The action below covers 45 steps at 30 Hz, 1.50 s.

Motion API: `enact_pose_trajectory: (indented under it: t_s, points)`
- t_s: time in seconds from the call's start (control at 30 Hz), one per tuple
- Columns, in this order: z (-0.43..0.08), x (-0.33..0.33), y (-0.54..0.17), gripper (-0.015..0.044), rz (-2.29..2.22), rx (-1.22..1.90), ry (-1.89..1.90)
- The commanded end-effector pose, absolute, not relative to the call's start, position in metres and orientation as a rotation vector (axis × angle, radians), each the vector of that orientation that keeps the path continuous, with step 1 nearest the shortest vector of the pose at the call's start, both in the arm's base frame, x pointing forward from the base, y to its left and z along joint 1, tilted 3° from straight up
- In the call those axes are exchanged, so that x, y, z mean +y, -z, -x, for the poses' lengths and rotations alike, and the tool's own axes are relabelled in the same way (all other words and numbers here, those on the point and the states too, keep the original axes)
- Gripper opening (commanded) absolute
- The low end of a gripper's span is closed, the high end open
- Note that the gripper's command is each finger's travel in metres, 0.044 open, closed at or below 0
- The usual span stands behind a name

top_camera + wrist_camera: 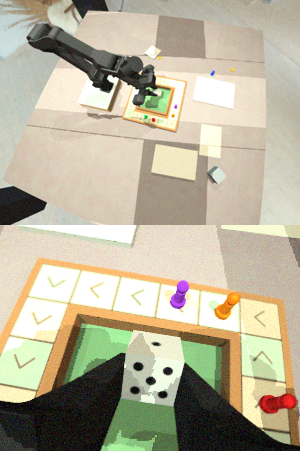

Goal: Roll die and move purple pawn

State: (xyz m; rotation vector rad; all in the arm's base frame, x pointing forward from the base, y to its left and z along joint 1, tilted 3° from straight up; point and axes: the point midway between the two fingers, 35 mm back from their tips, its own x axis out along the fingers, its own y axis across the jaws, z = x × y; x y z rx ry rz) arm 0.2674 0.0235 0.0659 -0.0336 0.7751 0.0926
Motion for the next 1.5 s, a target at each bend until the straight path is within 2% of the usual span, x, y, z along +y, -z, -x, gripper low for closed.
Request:
enact_pose_trajectory:
  t_s: [0.0,1.13,1.47]
  points:
    - [-0.2543,0.0238,-0.0874,0.0,0.03,0.752,-0.093]
    - [-0.2519,0.0239,-0.0851,0.0,0.032,0.759,-0.097]
    - [-0.253,0.0239,-0.094,0.0263,0.031,0.757,-0.096]
